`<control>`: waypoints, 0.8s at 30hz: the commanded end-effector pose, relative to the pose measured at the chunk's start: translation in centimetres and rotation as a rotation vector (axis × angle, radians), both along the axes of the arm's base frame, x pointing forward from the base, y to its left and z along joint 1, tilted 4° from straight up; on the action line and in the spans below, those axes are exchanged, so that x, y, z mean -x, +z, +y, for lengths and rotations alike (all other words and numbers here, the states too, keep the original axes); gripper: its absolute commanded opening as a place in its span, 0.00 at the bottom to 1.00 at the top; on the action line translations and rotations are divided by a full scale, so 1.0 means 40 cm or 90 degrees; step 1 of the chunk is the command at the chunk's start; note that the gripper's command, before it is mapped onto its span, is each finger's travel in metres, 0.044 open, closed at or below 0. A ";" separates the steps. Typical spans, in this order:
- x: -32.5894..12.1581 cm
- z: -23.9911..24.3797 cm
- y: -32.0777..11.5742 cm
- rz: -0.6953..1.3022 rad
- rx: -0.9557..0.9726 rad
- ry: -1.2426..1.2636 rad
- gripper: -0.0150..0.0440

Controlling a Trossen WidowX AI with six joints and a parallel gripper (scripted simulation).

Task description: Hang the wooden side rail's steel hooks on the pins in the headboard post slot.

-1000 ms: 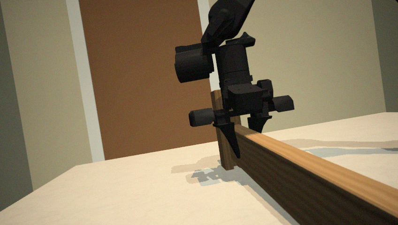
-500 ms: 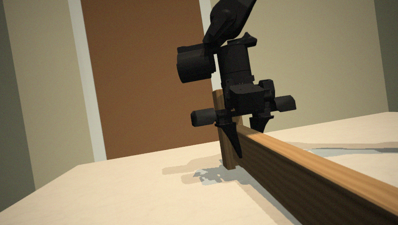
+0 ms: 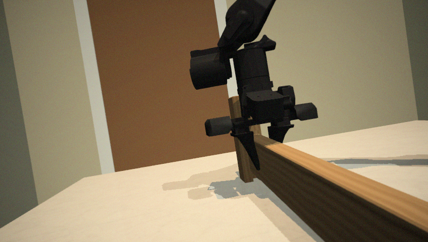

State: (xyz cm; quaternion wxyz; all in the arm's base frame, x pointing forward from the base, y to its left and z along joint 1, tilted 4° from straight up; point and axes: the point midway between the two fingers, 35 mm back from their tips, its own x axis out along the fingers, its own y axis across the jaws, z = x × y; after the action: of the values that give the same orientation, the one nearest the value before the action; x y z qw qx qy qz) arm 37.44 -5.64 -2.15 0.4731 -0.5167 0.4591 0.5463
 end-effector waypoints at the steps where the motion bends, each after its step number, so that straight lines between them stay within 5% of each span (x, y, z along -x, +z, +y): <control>1: -0.001 -0.005 0.005 -0.003 0.003 0.002 0.25; 24: -0.004 -0.010 0.005 -0.003 0.003 0.002 0.25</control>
State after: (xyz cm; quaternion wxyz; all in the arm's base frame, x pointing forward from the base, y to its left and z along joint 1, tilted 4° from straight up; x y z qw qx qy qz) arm 37.51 -5.94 -2.04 0.4723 -0.5178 0.4596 0.5455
